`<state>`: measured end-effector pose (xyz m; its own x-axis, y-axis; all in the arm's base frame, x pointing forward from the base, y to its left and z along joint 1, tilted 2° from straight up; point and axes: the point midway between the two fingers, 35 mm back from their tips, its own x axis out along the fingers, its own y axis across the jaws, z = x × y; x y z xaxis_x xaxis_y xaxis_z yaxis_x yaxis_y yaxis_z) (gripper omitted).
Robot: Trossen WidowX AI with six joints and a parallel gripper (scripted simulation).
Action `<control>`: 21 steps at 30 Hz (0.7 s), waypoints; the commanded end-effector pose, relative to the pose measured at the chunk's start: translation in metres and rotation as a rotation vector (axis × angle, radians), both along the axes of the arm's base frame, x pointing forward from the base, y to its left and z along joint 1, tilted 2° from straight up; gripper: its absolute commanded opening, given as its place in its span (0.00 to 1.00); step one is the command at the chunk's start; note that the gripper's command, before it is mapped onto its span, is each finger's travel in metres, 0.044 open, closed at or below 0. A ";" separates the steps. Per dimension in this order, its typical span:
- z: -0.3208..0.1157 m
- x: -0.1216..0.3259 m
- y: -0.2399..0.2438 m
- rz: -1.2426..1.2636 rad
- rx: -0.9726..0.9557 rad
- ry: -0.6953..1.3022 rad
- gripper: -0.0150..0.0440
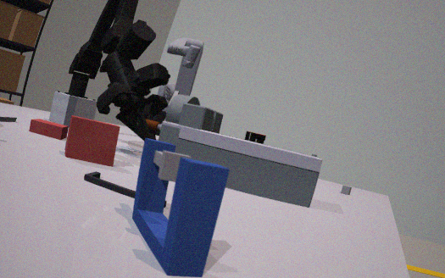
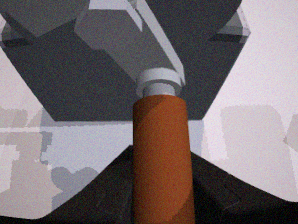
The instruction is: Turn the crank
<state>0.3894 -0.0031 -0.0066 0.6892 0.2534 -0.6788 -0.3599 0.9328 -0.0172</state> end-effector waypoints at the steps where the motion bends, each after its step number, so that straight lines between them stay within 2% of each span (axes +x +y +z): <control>1: 0.004 0.003 -0.008 -0.014 -0.007 -0.013 0.25; 21: 0.011 0.004 -0.013 -0.014 -0.008 -0.014 0.25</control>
